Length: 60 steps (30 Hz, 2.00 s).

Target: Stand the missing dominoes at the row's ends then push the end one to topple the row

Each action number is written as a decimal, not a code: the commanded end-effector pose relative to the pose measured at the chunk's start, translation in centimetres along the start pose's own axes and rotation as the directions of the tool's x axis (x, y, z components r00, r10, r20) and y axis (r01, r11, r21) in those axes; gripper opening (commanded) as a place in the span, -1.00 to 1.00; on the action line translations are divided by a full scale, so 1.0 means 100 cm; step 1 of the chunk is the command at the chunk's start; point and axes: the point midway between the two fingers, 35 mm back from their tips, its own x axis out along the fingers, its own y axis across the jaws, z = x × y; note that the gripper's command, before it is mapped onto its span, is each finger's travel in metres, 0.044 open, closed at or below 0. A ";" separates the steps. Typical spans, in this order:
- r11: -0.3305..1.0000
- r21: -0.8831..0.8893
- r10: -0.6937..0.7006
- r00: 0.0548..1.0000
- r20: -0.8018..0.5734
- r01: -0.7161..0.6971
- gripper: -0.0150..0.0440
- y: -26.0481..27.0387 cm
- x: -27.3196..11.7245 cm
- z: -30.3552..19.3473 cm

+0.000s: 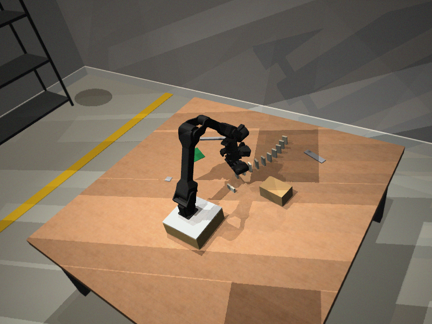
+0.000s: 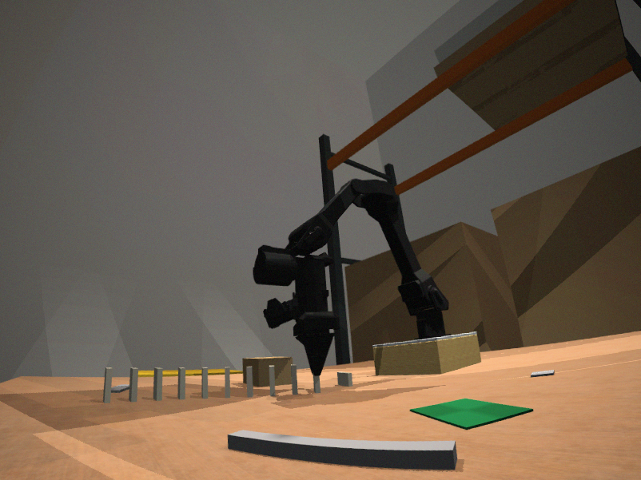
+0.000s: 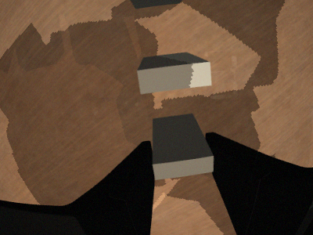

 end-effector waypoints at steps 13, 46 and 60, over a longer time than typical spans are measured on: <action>1.000 -0.006 0.002 1.000 -0.001 -0.002 1.00 0.001 -0.002 0.001; 0.235 0.972 -0.005 1.000 -0.005 0.006 1.00 -0.085 -0.055 -0.055; 0.235 0.972 -0.004 1.000 -0.005 0.006 1.00 -0.080 -0.049 -0.057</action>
